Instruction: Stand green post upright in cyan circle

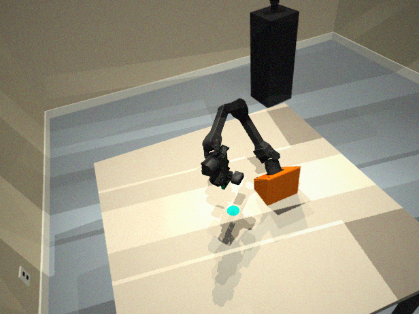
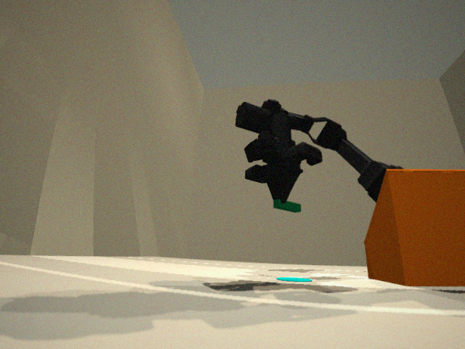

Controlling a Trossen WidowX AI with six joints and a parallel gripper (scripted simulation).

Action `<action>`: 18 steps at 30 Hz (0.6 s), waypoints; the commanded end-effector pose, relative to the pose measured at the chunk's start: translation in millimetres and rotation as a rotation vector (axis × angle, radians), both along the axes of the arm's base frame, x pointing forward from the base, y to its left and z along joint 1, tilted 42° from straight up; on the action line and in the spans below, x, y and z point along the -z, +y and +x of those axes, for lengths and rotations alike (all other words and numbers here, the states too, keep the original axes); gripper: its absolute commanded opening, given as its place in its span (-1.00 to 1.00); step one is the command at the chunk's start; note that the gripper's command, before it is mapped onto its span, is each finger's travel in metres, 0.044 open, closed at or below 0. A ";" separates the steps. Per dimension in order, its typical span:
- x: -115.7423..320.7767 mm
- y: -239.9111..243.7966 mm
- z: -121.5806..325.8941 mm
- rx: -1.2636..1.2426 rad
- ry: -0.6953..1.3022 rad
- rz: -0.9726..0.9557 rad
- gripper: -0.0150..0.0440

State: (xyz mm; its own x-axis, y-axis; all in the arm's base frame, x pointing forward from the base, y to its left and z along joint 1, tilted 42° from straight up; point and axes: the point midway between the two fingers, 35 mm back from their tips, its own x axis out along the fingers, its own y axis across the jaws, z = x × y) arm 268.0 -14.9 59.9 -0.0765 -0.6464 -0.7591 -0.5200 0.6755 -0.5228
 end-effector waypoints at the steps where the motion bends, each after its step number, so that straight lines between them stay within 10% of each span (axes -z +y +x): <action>1: 8.8 11.4 -3.4 -0.093 0.090 0.007 -0.42; 18: 27.7 38.4 -12.4 -0.343 0.311 0.021 -0.42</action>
